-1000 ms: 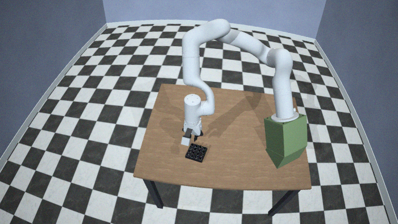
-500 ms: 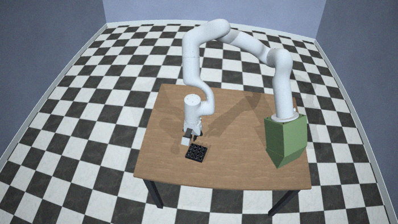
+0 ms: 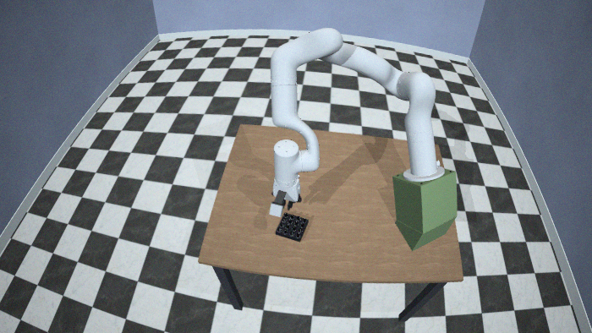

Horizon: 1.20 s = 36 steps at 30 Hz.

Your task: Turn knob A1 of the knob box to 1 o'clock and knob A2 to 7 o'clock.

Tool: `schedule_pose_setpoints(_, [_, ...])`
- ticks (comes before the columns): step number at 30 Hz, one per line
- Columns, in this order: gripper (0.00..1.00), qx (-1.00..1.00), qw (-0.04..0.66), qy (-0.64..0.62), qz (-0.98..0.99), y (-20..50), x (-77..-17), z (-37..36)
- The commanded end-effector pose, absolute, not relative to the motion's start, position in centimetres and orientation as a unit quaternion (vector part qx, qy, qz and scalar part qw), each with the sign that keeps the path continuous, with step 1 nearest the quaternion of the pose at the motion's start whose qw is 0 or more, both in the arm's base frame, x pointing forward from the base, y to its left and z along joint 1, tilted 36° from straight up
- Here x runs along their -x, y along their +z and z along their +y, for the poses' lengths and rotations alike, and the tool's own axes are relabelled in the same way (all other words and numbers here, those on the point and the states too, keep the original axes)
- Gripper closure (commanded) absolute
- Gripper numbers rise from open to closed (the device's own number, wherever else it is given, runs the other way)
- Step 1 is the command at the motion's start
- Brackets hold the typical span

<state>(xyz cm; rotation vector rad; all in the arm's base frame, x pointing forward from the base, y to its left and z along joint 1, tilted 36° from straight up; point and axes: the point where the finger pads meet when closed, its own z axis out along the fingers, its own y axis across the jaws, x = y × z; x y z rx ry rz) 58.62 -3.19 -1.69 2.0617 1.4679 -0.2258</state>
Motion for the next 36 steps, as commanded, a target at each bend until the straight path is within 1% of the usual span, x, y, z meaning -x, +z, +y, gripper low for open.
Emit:
schedule_pose_setpoints(1, [0.81,-0.775,0.296,-0.084,0.552,-1.6,-58.7,-3.1])
schedule_pose_setpoints(36, [0.81,-0.775,0.296,-0.085,0.552,-3.9,-59.3,-4.7])
